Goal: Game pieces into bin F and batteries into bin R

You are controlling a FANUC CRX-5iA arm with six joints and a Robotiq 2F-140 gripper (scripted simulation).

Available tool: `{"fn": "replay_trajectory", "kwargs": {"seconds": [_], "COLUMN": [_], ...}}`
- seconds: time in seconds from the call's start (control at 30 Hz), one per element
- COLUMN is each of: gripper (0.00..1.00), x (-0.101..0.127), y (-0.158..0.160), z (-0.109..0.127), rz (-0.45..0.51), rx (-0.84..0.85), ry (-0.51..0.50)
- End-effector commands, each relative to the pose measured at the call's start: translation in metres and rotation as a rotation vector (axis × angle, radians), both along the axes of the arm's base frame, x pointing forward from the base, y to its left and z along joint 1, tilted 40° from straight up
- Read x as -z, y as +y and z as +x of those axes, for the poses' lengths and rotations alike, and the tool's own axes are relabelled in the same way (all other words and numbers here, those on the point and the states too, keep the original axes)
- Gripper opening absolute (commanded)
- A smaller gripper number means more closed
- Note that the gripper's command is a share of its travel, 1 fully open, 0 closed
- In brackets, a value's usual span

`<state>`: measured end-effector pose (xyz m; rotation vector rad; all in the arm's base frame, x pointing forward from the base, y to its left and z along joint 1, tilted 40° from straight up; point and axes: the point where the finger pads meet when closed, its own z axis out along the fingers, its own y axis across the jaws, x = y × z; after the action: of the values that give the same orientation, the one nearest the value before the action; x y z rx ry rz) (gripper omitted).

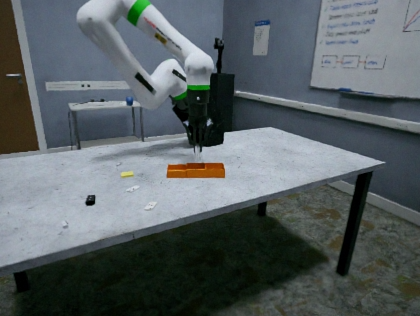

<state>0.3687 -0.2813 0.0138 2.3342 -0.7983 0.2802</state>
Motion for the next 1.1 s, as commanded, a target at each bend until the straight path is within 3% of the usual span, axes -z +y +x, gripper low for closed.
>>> {"fn": "replay_trajectory", "kwargs": {"seconds": [0.0, 0.57, 1.07], "gripper": [0.15, 0.15, 0.15], "x": [0.005, 0.044, 0.064], "y": [0.007, 0.053, 0.036], "z": [0.006, 0.048, 0.048], "rz": [0.0, 0.0, 0.0], "rx": [0.0, 0.0, 0.0], "ry": [0.0, 0.0, 0.0]}}
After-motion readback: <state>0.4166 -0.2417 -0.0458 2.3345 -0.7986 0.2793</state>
